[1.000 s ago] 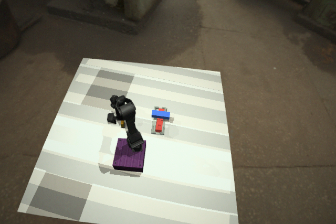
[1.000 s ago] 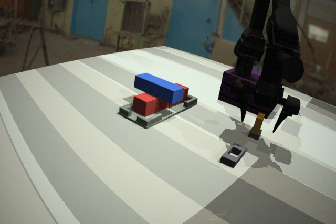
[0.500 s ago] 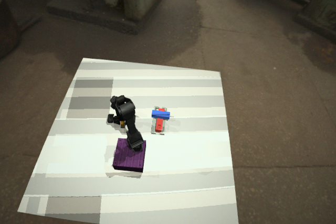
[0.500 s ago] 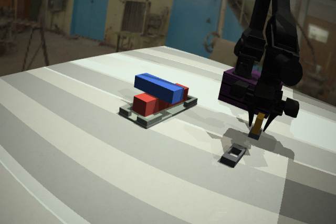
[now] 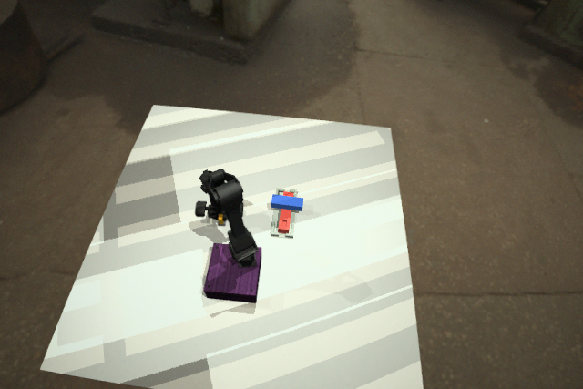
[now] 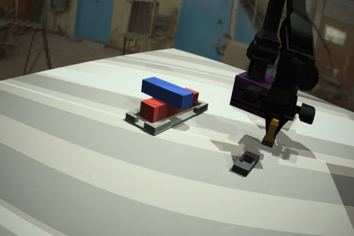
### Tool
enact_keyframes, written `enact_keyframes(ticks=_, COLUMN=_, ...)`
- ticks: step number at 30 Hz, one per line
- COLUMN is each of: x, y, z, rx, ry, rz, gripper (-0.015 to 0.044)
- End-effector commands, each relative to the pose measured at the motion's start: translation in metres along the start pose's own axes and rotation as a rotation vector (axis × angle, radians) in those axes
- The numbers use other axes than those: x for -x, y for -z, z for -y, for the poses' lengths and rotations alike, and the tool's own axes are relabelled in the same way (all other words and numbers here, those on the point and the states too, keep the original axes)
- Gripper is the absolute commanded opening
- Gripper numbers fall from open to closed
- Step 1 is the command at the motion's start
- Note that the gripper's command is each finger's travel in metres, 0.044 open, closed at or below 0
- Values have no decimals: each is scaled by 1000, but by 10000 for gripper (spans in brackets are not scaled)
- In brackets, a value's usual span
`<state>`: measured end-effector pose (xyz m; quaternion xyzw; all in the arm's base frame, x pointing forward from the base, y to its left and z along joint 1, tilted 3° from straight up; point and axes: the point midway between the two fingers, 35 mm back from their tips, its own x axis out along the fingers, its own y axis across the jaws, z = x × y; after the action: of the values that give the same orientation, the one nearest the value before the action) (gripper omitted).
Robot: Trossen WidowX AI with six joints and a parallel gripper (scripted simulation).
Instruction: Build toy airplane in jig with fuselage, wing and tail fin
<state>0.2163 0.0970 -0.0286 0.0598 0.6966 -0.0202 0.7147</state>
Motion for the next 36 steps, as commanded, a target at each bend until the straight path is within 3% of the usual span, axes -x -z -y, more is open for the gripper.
enact_keyframes(ticks=1, x=2, y=0, z=0, rx=-36, ry=-1, rz=-5, gripper=0)
enact_keyframes(ticks=36, x=97, y=-7, z=-4, rx=-12, ry=0, rz=0, gripper=0)
